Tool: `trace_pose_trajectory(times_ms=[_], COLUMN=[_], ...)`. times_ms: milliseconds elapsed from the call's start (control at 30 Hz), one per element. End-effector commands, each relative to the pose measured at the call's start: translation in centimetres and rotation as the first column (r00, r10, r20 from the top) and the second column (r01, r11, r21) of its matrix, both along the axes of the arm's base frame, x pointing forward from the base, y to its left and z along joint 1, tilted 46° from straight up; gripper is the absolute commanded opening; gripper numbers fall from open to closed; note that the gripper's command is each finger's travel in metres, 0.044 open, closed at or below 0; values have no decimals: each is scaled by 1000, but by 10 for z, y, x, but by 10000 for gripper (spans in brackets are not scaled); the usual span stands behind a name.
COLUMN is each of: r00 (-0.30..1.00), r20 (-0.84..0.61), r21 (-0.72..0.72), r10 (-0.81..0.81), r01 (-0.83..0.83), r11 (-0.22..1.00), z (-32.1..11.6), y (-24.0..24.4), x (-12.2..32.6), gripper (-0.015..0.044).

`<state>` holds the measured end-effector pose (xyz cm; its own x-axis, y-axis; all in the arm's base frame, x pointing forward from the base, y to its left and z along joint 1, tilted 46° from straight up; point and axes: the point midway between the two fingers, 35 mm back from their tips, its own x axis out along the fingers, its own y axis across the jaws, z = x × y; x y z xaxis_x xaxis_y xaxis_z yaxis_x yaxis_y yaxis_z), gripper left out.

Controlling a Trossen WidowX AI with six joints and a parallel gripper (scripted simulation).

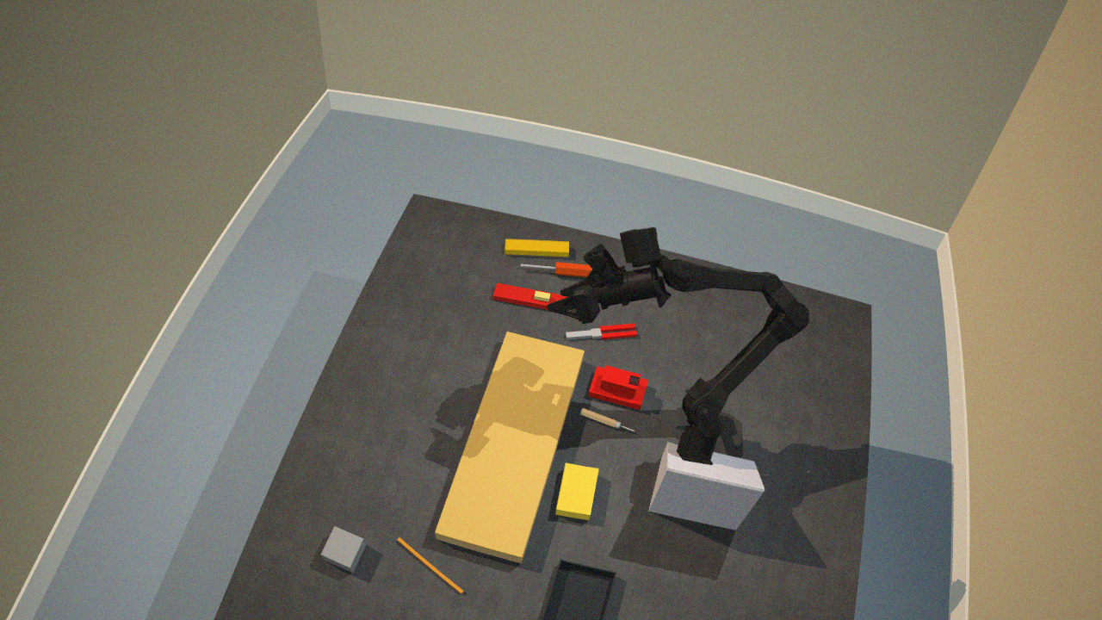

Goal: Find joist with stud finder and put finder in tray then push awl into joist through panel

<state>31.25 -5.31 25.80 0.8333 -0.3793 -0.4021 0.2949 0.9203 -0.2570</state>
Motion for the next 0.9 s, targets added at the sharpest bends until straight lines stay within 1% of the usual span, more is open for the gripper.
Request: trace_pose_trajectory(times_ms=[0, 167, 367, 433, 867], r00=[979, 873, 644, 614, 613], r20=[-162, -391, -637, -661, -661], r21=[-125, -274, -387, -394, -394], r10=[-126, -292, -425, -432, -432], r01=[106, 193, 209, 206, 206], r11=[986, 942, 898, 895, 896], z=[-32, -74, -117, -121, -127], y=[-44, -96, -134, -137, -131], x=[-26, -75, -148, -156, -159], gripper=[440, 440, 440, 440, 440])
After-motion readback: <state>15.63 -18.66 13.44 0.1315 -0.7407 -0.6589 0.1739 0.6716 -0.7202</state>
